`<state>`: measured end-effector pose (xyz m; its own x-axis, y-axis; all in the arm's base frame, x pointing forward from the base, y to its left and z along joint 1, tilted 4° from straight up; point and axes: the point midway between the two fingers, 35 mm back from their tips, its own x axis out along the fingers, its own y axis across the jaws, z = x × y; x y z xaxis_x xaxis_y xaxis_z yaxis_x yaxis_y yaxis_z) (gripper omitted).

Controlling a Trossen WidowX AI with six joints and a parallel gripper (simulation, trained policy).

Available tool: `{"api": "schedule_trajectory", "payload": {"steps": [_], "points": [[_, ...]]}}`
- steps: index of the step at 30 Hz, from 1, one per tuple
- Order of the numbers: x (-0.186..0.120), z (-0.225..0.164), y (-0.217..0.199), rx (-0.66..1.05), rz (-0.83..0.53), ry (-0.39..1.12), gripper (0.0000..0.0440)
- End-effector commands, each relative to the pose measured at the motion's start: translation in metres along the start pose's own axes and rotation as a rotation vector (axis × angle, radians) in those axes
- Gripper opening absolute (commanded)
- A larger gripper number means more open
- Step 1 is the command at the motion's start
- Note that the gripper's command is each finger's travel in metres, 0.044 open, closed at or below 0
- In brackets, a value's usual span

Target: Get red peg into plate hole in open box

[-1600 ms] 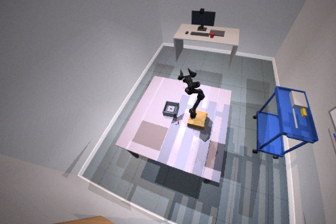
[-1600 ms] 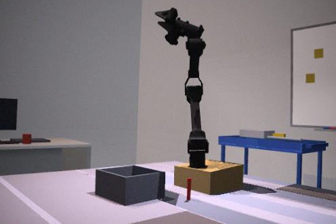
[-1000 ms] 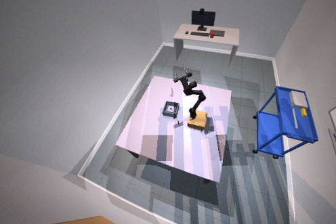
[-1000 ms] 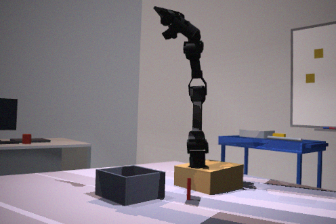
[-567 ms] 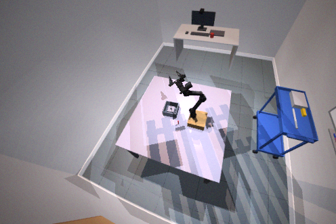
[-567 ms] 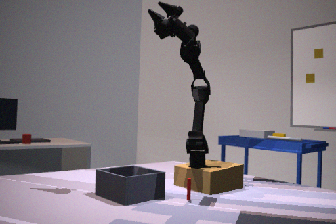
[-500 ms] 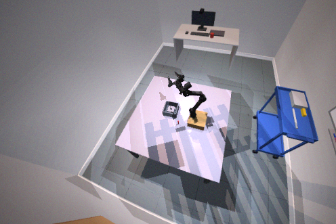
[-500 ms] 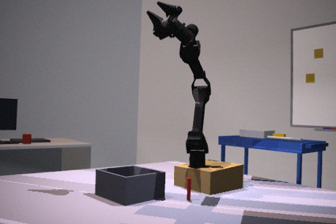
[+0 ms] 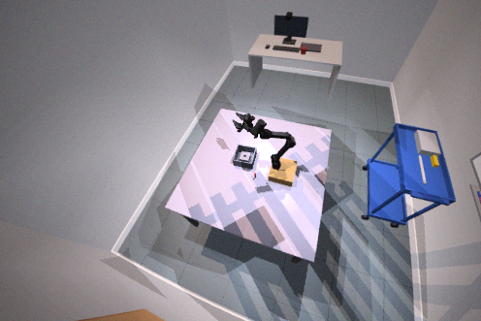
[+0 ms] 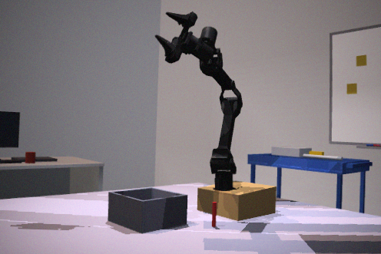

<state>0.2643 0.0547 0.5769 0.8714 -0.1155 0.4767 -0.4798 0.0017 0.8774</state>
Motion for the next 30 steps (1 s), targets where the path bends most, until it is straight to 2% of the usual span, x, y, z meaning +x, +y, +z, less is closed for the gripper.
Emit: {"api": "schedule_trajectory", "payload": {"steps": [1, 15, 30], "points": [[0.0, -0.005, -0.021, -0.067, -0.07, 0.034, 0.044], [-0.022, -0.023, -0.122, -0.332, -0.433, 0.221, 0.044], [-0.086, -0.04, -0.212, -0.543, -0.83, 0.487, 0.044]]}}
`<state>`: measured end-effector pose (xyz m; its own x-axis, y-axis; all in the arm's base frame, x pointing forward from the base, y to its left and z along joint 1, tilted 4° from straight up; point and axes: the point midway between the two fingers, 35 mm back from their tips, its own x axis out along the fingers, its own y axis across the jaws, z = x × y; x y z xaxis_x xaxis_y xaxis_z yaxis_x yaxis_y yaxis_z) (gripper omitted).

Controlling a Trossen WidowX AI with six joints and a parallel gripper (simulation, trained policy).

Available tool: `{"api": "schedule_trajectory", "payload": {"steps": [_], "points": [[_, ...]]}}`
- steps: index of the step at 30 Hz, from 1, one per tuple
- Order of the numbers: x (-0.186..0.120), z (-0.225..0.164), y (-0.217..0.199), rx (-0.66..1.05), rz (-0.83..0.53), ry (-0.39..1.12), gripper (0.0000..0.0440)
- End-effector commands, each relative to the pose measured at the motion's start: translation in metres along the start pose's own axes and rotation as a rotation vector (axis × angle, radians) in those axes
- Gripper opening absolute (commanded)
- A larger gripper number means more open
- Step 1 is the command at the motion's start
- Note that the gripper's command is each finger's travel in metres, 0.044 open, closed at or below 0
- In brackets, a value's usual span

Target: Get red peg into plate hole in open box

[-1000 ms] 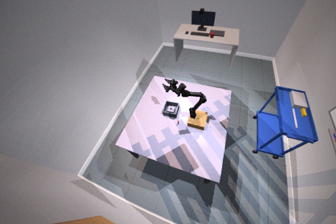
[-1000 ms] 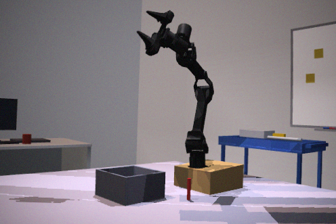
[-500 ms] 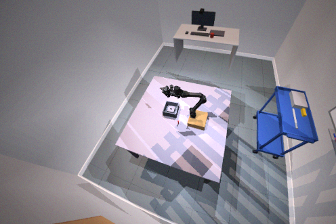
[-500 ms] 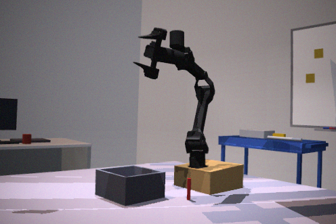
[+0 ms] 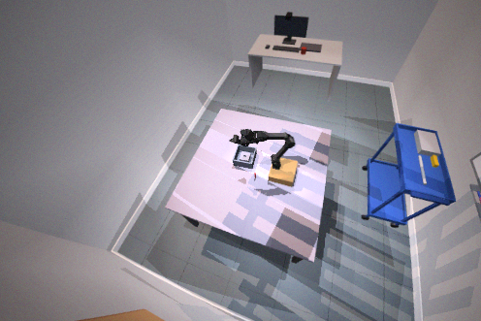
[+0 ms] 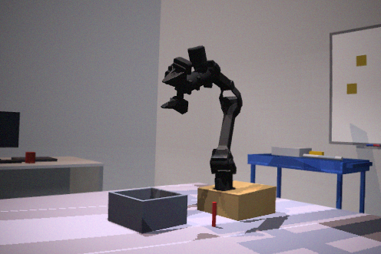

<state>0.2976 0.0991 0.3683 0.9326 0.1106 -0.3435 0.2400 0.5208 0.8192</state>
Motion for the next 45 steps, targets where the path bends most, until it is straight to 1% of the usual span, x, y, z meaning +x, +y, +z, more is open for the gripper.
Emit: {"api": "schedule_trajectory", "payload": {"steps": [1, 11, 25, 35, 45], "points": [[0.005, -0.017, -0.017, -0.046, -0.076, 0.066, 0.044], [0.004, -0.067, -0.076, -0.166, -0.329, 0.273, 0.044], [-0.015, -0.126, -0.158, -0.274, -0.716, 0.529, 0.044], [-0.026, -0.156, -0.202, -0.303, -0.949, 0.642, 0.044], [-0.024, -0.18, -0.232, -0.303, -1.09, 0.698, 0.044]]}}
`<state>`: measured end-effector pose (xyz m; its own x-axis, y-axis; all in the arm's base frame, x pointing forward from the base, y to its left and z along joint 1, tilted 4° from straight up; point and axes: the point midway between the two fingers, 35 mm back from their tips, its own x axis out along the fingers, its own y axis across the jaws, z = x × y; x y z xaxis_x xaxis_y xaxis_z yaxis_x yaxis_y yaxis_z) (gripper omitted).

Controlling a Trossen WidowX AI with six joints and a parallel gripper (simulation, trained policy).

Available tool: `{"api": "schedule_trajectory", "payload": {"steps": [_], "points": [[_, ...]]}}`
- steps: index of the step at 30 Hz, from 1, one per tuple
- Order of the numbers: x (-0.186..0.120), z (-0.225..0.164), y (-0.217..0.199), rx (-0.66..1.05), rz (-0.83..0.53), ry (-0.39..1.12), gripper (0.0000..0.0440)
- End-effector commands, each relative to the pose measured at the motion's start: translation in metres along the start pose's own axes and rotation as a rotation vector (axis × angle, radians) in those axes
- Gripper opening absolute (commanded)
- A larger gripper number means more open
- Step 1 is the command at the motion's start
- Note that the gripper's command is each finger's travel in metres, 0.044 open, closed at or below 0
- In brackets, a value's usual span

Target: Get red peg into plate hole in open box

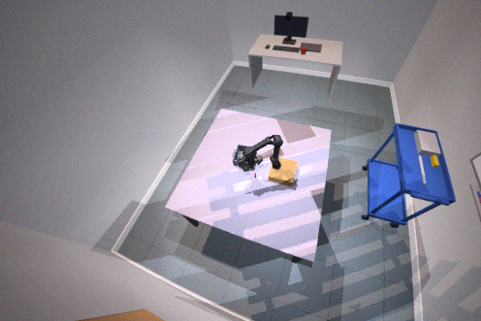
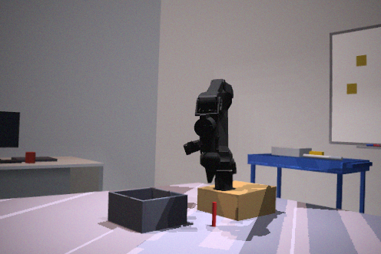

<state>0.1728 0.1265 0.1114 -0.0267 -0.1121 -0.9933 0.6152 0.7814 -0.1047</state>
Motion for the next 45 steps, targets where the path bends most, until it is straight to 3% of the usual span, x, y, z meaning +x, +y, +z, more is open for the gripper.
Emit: {"api": "schedule_trajectory", "payload": {"steps": [1, 32, 34, 45], "points": [[0.011, -0.004, 0.001, 0.005, -0.03, 0.02, 0.044], [0.113, -0.011, 0.022, 0.042, -0.068, 0.038, 0.0431], [0.118, -0.011, 0.022, 0.041, -0.072, 0.039, 0.0399], [0.147, -0.015, 0.009, 0.047, -0.142, 0.055, 0.0111]]}}
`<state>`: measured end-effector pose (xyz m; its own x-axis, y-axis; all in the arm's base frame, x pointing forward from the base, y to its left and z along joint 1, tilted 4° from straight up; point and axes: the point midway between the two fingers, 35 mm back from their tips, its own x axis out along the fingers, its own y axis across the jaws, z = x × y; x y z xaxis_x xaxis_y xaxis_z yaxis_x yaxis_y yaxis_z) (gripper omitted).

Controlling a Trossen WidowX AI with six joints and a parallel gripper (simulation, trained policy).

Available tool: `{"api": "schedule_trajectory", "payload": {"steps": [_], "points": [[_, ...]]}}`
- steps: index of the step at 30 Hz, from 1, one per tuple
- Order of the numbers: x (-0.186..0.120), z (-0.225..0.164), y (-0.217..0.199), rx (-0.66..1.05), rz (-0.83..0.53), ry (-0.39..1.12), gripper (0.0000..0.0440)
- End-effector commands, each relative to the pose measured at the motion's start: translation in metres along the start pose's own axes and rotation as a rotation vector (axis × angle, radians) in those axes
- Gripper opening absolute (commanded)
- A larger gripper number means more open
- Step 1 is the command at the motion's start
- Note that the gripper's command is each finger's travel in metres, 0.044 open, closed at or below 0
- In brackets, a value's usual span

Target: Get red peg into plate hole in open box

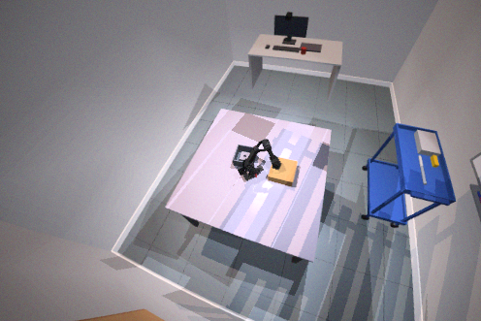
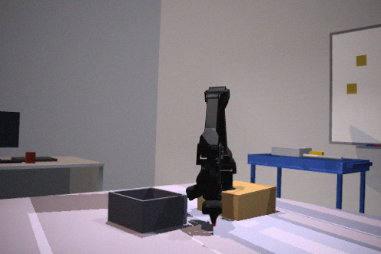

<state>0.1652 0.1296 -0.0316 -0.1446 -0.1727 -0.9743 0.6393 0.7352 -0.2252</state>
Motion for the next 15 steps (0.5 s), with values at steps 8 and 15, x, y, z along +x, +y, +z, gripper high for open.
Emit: {"api": "schedule_trajectory", "payload": {"steps": [8, 15], "points": [[-0.001, 0.004, -0.001, -0.007, -0.028, -0.026, 0.0], [-0.028, 0.015, 0.004, 0.001, 0.006, -0.067, 0.0]]}}
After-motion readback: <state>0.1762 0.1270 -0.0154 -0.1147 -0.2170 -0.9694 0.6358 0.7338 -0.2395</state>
